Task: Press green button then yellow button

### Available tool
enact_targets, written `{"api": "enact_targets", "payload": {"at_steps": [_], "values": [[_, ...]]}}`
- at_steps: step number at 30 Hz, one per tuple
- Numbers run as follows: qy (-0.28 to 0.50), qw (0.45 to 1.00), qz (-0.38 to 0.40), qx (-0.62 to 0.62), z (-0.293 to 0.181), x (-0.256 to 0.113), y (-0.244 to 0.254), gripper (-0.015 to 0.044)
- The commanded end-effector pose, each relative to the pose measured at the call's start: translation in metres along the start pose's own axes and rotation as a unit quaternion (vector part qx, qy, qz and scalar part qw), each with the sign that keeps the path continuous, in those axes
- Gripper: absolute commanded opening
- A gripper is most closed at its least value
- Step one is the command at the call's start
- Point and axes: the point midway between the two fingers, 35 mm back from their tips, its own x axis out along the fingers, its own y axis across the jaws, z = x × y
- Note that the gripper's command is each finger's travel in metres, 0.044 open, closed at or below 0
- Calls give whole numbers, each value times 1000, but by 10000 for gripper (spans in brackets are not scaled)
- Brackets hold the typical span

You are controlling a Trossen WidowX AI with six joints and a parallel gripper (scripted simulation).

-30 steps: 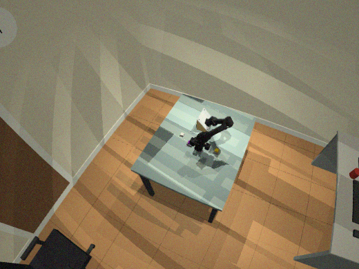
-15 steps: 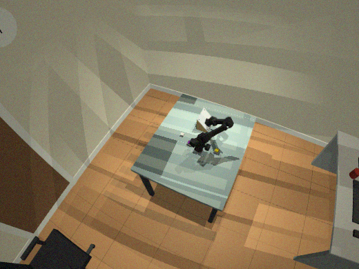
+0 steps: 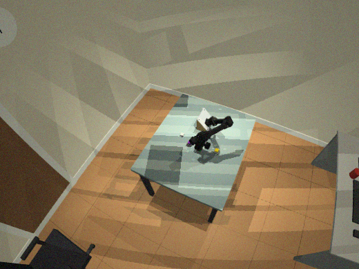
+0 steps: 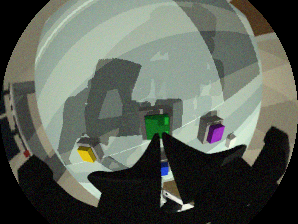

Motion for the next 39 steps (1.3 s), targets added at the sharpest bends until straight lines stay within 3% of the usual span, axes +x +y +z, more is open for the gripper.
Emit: {"api": "enact_targets", "payload": {"at_steps": [1, 7, 11, 16, 22, 28, 34, 39], "values": [[1, 1000, -3, -3, 0, -8, 0, 20], [1, 1000, -4, -2, 1, -62, 0, 20], [1, 1000, -4, -2, 0, -70, 3, 20], [1, 1000, -7, -1, -16, -71, 71, 20], [2, 1000, -2, -1, -55, -69, 147, 20], [2, 1000, -1, -1, -56, -67, 149, 20], [2, 1000, 0, -2, -57, -10, 149, 20], [2, 1000, 0, -2, -57, -5, 149, 20]]}}
